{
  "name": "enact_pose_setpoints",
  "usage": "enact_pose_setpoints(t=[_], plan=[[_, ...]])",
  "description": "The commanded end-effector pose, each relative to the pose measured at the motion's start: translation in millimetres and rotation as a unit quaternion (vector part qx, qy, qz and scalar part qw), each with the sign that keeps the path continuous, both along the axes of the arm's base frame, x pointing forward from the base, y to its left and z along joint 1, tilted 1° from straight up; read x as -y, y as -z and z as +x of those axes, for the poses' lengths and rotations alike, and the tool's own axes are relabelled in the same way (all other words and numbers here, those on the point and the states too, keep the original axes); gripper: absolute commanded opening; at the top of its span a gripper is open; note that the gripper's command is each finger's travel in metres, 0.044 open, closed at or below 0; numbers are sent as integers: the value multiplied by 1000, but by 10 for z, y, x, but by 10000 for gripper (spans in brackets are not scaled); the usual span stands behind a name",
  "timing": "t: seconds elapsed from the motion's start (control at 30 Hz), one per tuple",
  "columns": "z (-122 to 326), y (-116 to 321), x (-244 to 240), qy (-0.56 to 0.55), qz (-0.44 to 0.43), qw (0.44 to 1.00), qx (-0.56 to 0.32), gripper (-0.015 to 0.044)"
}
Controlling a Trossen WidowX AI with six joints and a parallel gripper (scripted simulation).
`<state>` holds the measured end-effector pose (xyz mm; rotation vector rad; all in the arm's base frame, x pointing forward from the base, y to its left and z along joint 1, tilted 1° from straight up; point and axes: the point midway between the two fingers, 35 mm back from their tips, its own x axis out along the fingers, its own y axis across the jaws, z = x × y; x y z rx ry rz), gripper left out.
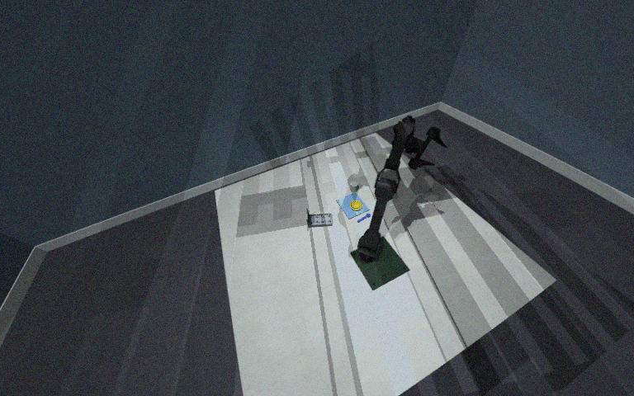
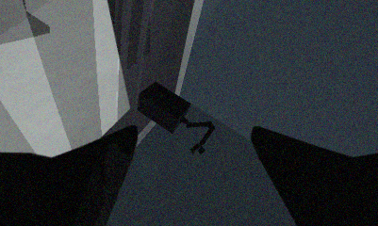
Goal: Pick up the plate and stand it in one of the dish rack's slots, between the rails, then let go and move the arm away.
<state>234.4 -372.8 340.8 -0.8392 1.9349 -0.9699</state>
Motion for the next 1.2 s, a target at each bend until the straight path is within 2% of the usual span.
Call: enact_pose_setpoints(t=[0.0,0.3,0.63,0.87,1.17], plan=[[10,11,-7,-2,2,1000,2,400],[463,564,-443,-73,93,990,82,400],[838,1258,-1197,-128,231,951,163,400],[910,1697,-1878,-143,333,909,204,400],[791,2187,-2764,-132,465,844,232,400]])
